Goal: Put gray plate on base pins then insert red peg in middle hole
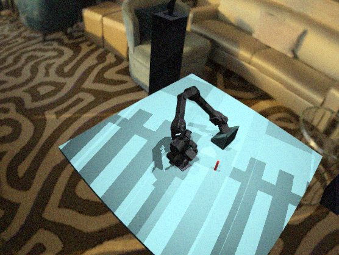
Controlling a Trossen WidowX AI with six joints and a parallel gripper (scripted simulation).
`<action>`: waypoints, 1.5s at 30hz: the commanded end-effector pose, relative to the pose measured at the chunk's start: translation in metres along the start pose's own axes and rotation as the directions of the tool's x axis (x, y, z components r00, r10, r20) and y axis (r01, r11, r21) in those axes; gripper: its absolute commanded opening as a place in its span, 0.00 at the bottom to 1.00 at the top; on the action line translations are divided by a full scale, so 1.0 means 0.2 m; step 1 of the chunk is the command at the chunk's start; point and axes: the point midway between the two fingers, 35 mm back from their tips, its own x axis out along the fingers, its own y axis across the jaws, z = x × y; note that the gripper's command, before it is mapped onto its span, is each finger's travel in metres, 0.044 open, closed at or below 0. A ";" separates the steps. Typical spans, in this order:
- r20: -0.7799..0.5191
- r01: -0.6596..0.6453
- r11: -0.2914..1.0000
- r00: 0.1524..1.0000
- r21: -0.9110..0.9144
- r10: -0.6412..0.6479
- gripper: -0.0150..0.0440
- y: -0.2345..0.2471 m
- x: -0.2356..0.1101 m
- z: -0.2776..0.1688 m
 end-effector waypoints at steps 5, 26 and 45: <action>0.000 0.001 1.000 1.000 0.002 -0.001 0.92 0.00 0.00 0.00; 0.000 -0.005 1.000 1.000 0.002 0.005 1.00 -0.04 -0.60 0.01; 0.028 -0.028 0.302 1.000 0.953 0.006 1.00 0.25 -0.63 0.48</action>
